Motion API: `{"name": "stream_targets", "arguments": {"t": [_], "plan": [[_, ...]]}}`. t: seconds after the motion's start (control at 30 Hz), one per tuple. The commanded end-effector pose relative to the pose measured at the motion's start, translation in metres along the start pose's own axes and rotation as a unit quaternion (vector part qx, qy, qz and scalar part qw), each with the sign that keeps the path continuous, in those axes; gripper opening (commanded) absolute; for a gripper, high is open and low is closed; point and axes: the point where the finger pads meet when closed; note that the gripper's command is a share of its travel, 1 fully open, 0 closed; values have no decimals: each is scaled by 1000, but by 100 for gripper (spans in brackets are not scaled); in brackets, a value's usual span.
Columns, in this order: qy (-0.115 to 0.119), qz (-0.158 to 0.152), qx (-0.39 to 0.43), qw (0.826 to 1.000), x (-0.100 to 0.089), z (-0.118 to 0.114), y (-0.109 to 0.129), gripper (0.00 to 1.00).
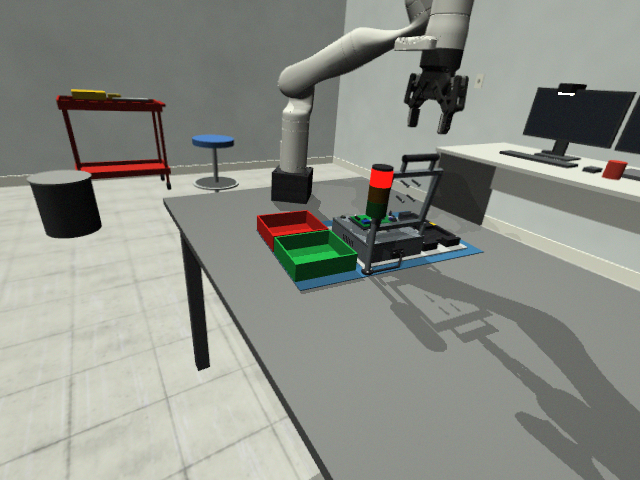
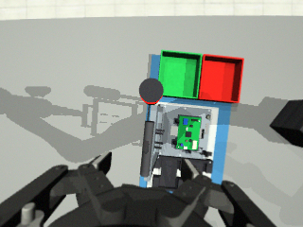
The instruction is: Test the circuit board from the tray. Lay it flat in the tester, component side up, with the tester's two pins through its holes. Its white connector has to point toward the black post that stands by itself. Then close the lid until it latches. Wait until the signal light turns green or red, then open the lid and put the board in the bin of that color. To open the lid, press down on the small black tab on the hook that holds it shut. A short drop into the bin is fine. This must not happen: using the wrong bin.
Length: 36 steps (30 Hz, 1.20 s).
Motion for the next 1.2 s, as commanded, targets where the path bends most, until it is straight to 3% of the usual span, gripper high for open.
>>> {"name": "stream_targets", "arguments": {"t": [0.0, 0.23, 0.6, 0.97, 1.17], "plan": [[1, -1, 0, 1000, -1, 1, 0, 100], [1, -1, 0, 1000, -1, 12, 0, 100], [1, -1, 0, 1000, -1, 49, 0, 100], [1, -1, 0, 1000, -1, 106, 1, 100], [1, -1, 0, 1000, -1, 120, 2, 100]]}}
Point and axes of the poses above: the point where the finger pads meet when closed, its own x axis out along the fingers, its own z axis across the jaws, y = z × x, and after that the axes turned 1 degree about x, right-handed
